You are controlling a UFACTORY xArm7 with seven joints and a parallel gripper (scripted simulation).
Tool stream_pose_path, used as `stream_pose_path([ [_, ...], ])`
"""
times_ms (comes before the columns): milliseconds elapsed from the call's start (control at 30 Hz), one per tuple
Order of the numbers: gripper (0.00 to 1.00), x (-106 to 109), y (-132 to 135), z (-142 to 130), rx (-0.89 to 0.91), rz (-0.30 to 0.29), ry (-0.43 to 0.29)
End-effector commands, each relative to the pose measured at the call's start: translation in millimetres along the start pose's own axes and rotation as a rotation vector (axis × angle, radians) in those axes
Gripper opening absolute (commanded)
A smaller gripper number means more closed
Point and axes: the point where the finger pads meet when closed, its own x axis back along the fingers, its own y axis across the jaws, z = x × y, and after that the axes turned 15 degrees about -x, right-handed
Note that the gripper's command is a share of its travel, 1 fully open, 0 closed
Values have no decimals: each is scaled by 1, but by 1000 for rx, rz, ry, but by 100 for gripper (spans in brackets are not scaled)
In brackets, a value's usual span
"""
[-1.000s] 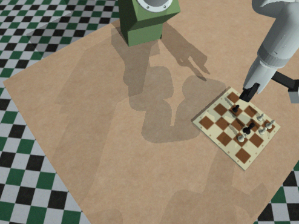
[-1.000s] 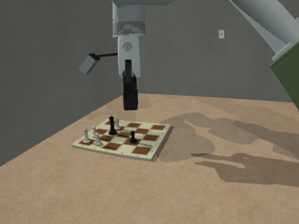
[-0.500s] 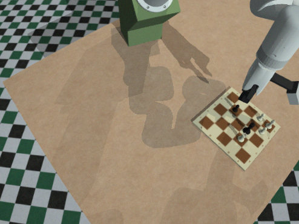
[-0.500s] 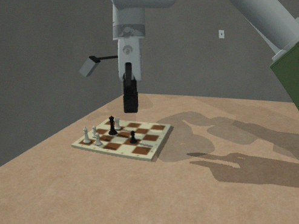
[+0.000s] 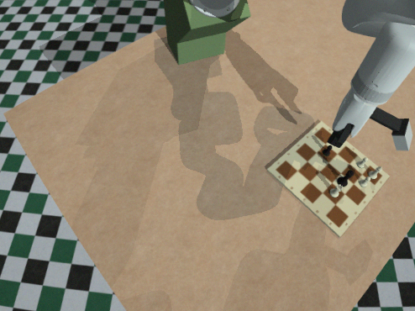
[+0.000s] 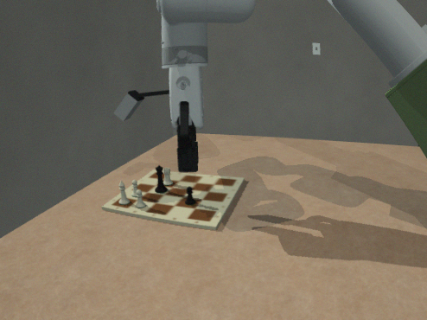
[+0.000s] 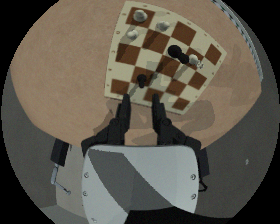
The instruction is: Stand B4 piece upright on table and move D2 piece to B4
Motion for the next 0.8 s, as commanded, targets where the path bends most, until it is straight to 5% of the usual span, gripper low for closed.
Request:
stream_pose_path([
  [0,34,-7,-1,1,1,-10,8],
  [767,34,-28,0,1,1,-10,8],
])
